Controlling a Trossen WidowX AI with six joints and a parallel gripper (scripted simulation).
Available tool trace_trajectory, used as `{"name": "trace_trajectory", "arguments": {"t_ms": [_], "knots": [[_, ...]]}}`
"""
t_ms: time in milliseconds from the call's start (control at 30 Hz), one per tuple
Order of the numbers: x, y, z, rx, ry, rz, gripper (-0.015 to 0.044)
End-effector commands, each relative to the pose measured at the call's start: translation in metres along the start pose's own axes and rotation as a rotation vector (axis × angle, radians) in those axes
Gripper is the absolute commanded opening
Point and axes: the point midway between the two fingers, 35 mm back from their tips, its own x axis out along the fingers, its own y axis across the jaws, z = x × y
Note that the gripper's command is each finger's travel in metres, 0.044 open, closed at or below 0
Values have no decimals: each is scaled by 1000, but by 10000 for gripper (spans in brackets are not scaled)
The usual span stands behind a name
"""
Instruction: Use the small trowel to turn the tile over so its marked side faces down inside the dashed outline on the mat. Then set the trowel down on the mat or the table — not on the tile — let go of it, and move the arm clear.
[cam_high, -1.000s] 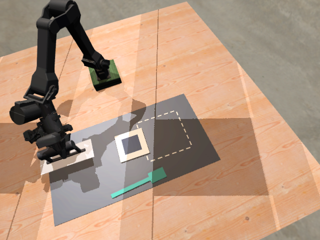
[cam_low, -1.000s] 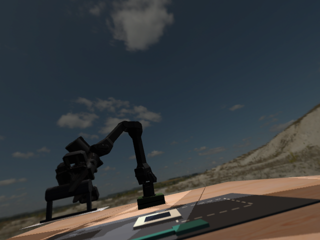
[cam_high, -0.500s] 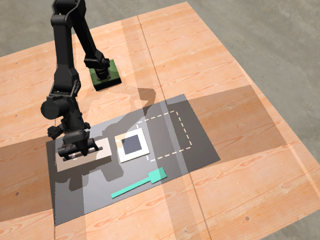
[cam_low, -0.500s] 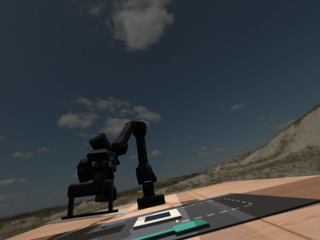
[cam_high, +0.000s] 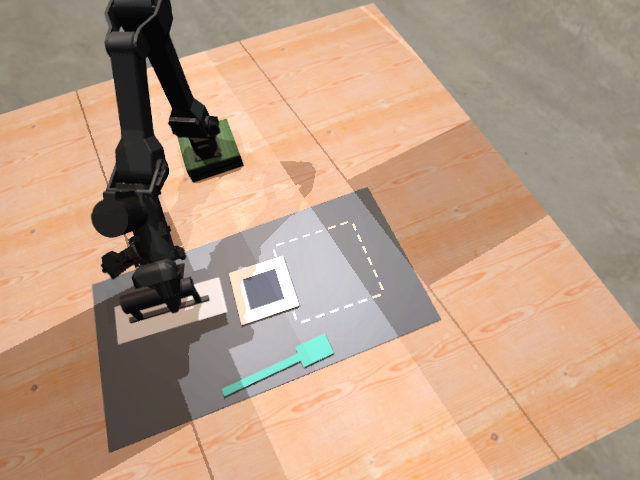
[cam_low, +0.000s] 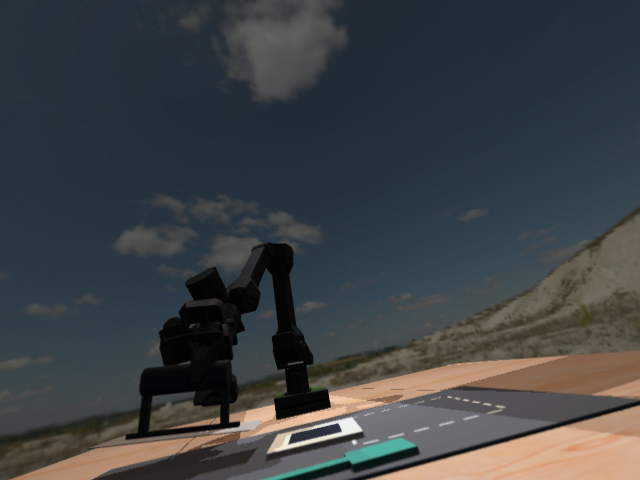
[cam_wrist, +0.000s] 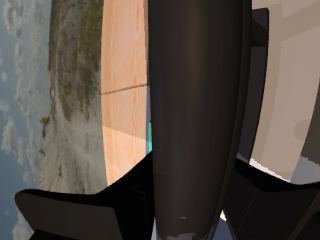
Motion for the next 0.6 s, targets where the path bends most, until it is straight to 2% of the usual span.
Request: {"name": "trace_trajectory", "arguments": {"t_ms": [0,567], "knots": [[4,-2,0,1,-8,7,0],[24,-18,-7,2,-7,8,0]]}}
